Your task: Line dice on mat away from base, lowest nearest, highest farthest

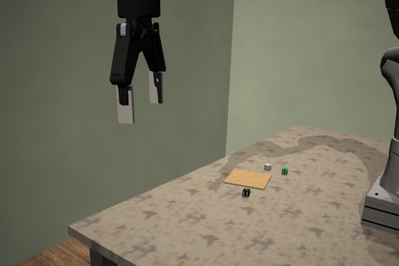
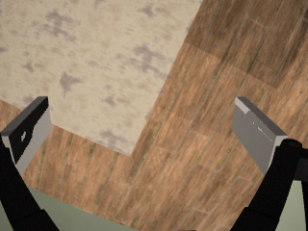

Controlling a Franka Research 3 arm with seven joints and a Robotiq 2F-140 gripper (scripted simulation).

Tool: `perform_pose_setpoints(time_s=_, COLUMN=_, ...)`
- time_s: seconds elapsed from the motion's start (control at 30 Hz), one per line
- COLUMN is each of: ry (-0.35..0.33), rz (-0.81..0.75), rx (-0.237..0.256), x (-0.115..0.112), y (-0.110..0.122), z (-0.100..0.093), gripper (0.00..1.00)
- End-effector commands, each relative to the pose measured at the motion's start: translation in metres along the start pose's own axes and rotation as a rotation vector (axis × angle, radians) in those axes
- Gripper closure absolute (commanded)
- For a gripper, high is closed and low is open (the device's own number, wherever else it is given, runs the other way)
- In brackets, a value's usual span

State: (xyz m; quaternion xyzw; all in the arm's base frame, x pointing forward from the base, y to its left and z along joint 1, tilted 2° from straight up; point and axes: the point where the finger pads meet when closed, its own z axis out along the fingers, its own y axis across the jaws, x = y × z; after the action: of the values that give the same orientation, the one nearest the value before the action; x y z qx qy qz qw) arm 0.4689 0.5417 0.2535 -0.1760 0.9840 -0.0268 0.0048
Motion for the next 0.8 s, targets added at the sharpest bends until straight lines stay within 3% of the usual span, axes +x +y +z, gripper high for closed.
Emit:
perform_pose_setpoints(time_s=0.0, ry=0.000, rz=0.000, rx=0.000, x=0.000, y=0.000, z=0.000, gripper=0.00)
perform_pose_setpoints(time_s=0.6, ry=-0.001, rz=0.001, rx=0.000, x=0.000, y=-0.001, z=0.000, gripper=0.00)
perform_pose_setpoints(time_s=0.7, ry=-0.005, rz=0.008, rx=0.006, x=-0.005, y=-0.014, z=0.002, gripper=0.00)
perform_pose_setpoints(time_s=0.77, ry=-0.012, rz=0.019, rx=0.016, x=-0.013, y=-0.036, z=0.004, gripper=0.00)
